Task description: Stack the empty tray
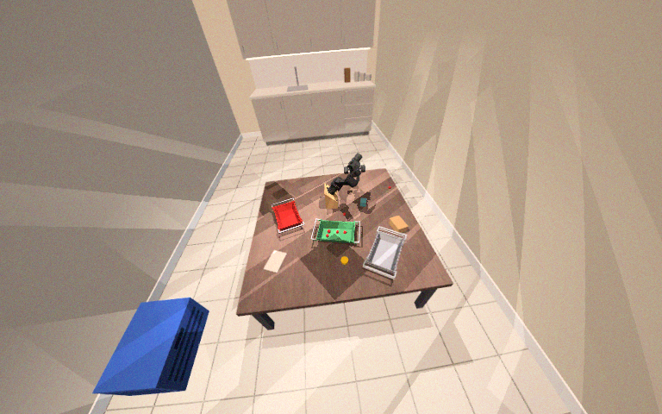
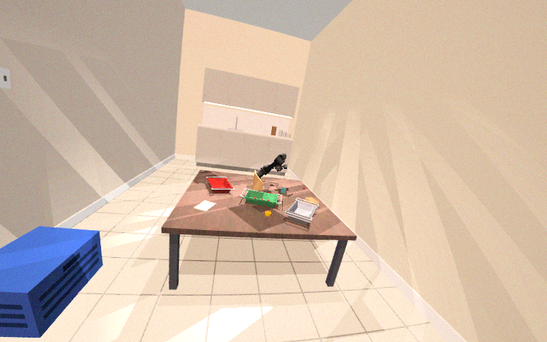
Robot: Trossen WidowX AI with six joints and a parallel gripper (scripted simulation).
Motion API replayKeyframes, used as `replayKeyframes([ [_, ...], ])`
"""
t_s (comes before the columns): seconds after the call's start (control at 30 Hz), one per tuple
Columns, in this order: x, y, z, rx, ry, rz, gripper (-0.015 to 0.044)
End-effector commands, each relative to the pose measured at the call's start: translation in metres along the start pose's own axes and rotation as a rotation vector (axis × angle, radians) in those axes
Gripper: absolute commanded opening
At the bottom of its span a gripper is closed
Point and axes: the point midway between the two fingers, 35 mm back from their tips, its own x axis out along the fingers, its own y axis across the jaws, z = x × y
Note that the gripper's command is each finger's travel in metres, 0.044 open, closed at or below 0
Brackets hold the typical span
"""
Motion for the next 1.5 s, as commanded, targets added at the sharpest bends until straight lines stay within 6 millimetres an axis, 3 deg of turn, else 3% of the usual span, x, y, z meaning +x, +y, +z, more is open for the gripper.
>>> replayKeyframes([
  [0.0, 0.008, 0.002, 0.009, -0.091, -0.05, -0.016, 0.0082],
  [0.23, 0.031, 0.041, 0.047, -0.517, -0.228, -0.106, 0.0082],
  [0.47, 0.043, 0.073, 0.087, -0.821, -0.326, -0.242, 0.0082],
  [0.67, 0.046, 0.104, 0.135, -1.097, -0.367, -0.416, 0.0082],
  [0.77, 0.042, 0.119, 0.165, -1.235, -0.361, -0.516, 0.0082],
  [1.07, 0.03, 0.141, 0.221, -1.463, -0.289, -0.677, 0.0082],
  [1.47, -0.007, 0.166, 0.305, -1.813, -0.128, -0.851, 0.0082],
])
